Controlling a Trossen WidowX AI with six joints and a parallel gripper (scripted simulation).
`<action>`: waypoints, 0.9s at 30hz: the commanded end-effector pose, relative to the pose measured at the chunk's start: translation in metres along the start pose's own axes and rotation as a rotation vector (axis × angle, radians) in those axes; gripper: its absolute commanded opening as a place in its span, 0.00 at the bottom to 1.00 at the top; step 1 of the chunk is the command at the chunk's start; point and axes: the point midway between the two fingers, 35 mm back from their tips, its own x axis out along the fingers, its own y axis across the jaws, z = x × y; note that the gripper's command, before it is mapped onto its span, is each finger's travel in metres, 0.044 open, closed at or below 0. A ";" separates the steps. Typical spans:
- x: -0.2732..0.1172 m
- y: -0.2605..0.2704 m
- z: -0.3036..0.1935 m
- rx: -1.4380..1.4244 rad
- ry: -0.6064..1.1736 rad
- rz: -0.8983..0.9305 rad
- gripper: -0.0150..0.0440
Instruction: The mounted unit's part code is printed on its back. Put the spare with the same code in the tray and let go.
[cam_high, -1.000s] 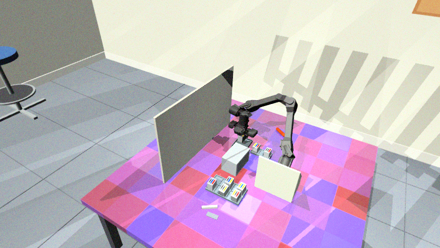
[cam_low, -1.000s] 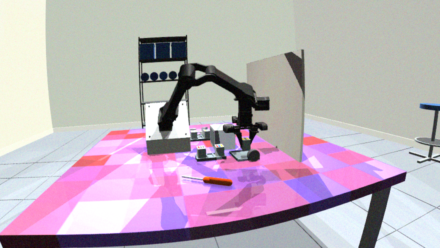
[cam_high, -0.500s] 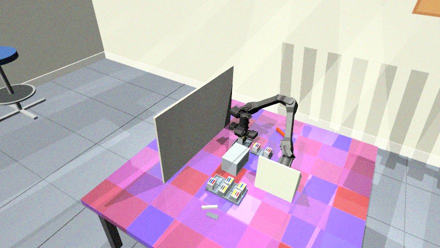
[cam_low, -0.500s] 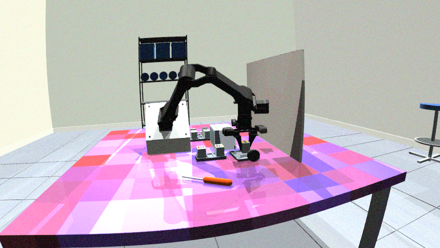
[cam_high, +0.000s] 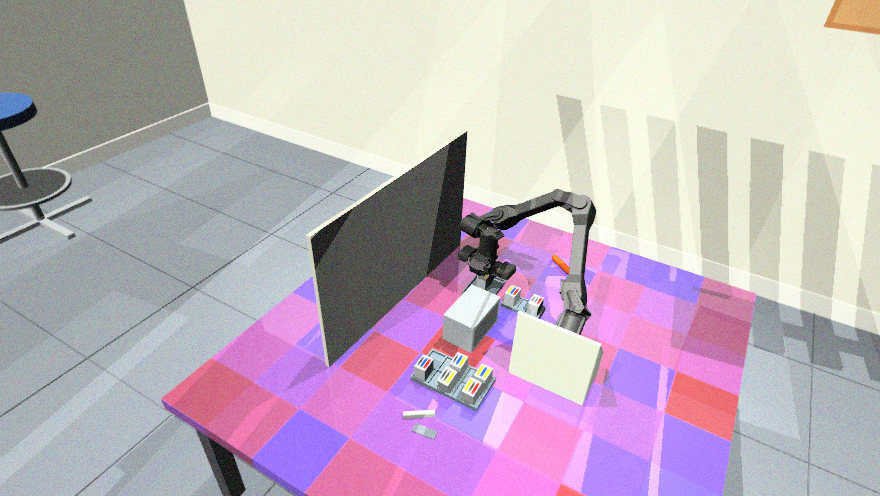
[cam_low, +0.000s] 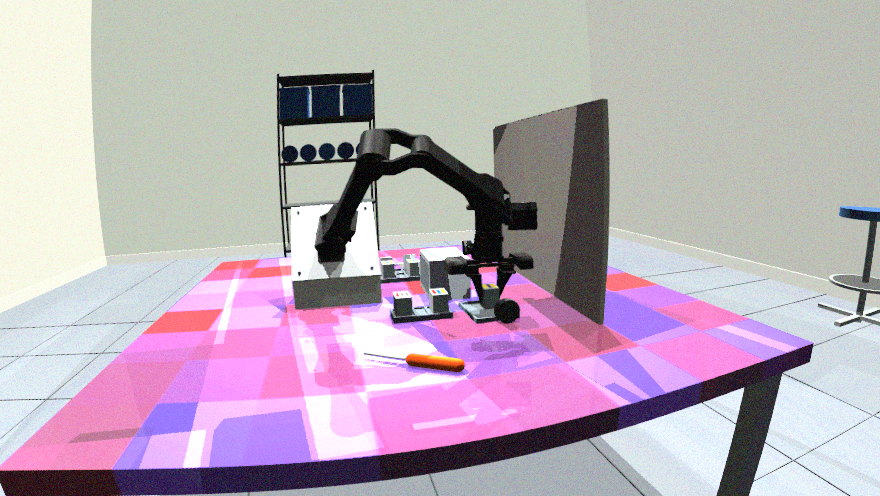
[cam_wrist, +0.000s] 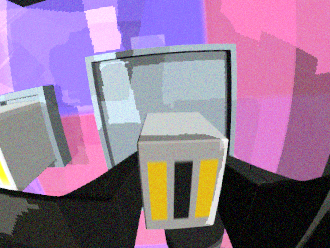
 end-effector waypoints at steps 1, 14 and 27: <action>0.000 0.000 0.000 0.001 0.000 0.000 0.70; -0.080 -0.003 0.003 -0.004 -0.011 0.003 1.00; -0.107 0.001 0.001 -0.006 -0.006 0.004 1.00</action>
